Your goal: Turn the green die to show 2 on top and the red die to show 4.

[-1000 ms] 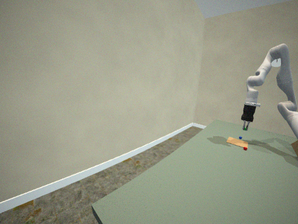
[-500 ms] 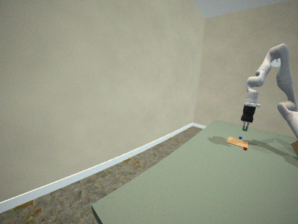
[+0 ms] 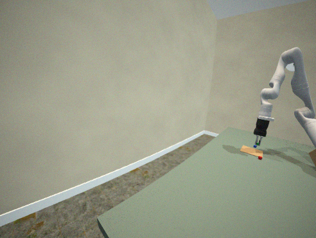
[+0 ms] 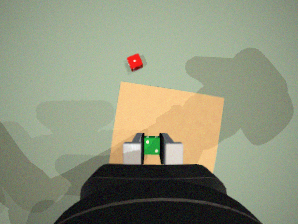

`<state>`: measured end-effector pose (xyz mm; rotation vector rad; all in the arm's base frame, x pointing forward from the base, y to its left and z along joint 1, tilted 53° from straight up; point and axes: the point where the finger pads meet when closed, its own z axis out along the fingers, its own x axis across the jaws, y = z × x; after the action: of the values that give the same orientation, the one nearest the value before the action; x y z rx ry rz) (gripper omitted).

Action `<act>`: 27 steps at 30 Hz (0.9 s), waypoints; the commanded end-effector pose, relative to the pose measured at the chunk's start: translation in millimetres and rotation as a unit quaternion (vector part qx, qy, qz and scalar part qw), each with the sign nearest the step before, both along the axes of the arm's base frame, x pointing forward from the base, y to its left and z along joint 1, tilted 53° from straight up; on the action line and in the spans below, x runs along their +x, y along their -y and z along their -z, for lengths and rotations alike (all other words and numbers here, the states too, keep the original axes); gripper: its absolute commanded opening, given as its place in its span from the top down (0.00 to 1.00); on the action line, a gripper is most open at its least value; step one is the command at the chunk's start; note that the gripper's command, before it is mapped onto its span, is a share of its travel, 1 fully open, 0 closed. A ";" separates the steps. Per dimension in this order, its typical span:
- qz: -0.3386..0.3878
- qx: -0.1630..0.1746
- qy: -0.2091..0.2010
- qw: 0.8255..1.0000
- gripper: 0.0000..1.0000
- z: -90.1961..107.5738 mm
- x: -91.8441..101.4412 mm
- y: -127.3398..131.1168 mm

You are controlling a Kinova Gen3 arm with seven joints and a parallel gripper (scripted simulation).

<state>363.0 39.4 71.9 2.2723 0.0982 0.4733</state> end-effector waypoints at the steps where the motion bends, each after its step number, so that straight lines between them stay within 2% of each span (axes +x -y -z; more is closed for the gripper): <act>1: 0.010 -0.007 -0.002 1.000 0.66 7.9 3.0 18.3; 10: 0.010 -0.007 -0.002 1.000 0.66 24.1 12.4 37.5; 27: 0.010 -0.007 -0.002 1.000 0.66 25.4 13.2 39.0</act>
<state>376.0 -0.1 46.4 2.2569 0.0788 0.4558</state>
